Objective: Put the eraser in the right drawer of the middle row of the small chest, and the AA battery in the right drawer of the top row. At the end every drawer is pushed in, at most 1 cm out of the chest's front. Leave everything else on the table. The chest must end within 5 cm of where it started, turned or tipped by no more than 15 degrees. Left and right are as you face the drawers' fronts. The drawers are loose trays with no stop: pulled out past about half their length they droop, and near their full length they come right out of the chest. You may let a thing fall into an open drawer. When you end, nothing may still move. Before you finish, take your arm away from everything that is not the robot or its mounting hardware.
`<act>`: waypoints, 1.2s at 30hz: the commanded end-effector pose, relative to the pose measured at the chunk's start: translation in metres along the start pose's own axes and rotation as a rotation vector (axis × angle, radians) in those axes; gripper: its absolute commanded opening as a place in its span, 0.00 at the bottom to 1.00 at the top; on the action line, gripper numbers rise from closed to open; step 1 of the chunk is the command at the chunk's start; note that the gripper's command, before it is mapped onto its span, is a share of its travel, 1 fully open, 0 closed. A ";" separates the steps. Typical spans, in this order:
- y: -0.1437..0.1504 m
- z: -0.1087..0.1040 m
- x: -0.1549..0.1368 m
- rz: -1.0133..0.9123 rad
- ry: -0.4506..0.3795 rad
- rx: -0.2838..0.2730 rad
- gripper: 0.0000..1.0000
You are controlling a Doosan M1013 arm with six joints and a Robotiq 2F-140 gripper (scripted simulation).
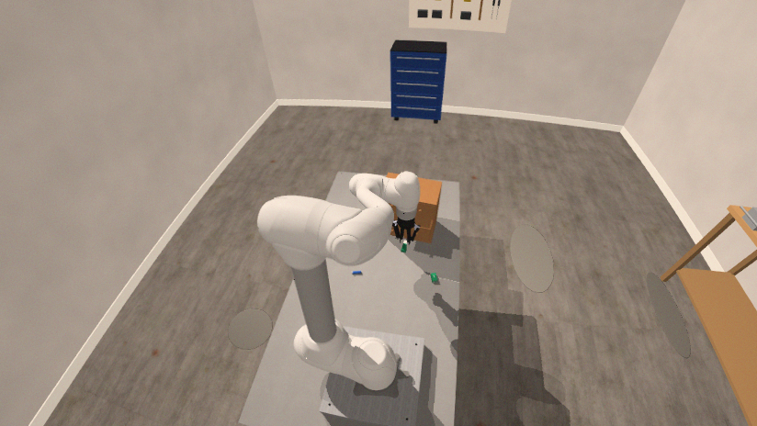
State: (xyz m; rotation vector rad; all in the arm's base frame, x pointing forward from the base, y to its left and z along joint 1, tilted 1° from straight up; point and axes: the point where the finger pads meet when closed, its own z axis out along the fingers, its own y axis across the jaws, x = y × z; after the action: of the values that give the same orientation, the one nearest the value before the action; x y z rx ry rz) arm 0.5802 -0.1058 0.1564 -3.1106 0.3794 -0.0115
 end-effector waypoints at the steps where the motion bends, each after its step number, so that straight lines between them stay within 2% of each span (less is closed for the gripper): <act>1: 0.000 -0.021 0.000 0.000 -0.001 0.000 0.11; 7: 0.000 -0.039 0.000 0.000 -0.001 0.000 0.11; 26: 0.000 -0.047 0.000 0.000 0.005 0.000 0.11; 31: 0.000 -0.046 0.000 0.000 0.036 0.000 0.11; 36: 0.000 -0.045 -0.002 0.000 0.109 0.000 0.11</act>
State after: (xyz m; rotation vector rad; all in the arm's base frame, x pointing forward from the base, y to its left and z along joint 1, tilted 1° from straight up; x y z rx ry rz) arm 0.5790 -0.1061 0.2025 -3.1158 0.3805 -0.0979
